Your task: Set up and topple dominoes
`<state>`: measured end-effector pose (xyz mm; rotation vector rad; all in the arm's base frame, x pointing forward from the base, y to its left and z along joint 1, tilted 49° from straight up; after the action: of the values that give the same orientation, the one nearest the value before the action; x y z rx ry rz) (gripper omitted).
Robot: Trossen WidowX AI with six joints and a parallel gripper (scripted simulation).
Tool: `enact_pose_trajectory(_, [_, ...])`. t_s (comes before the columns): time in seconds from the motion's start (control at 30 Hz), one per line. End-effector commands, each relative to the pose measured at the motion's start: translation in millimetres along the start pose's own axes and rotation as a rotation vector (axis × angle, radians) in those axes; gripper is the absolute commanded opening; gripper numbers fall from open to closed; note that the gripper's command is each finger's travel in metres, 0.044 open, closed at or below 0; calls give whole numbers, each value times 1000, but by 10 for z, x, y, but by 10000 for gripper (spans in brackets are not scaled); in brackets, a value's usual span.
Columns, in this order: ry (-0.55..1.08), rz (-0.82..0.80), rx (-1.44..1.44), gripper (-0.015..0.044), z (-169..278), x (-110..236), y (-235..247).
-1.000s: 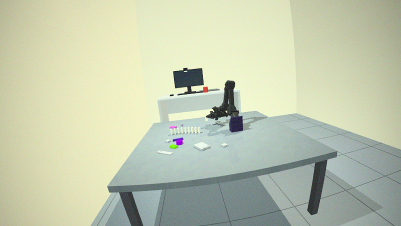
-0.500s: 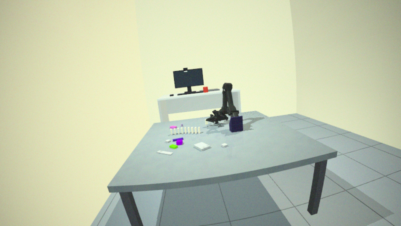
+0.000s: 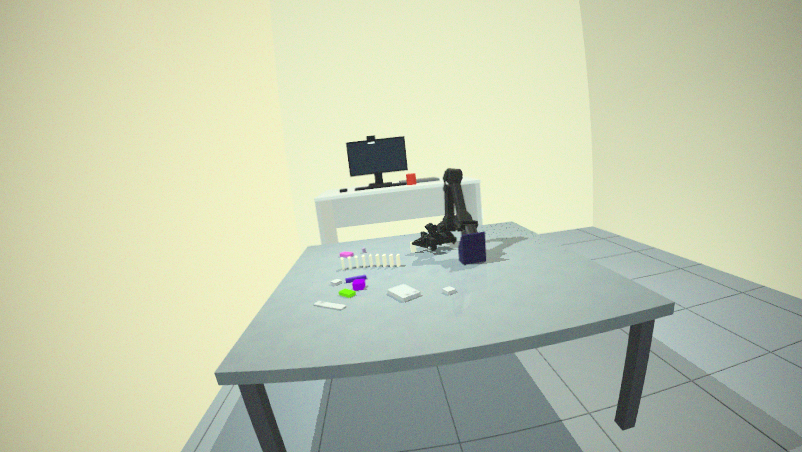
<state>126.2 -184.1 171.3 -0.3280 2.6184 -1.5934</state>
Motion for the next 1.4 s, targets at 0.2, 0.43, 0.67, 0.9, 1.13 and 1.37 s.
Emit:
enact_pose_trajectory(0.2, [-3, 0, 6, 209, 3, 0, -2])
enact_pose_trajectory(0.43, [-3, 0, 6, 393, 3, 0, -2])
enact_pose_trajectory(0.67, [-1, 0, 3, 440, -314, -3, -91])
enact_pose_trajectory(0.9, [2, 1, 14, 440, -507, -24, -155])
enact_pose_trajectory(1.13, [78, -61, -254, 440, -599, -445, -341])
enact_pose_trajectory(1.37, [293, -188, -695, 440, -834, -1049, -359])
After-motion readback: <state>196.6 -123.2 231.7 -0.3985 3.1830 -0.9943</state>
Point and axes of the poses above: the point midway between the two fingers, 35 mm back from their tips, its own x axis back along the fingers, its own y axis across the jaws, z = x × y, the point moved 10 cm from there along x, back along the fingers, and after that the axes turned 13 degrees about x, right-handed, at the moved point
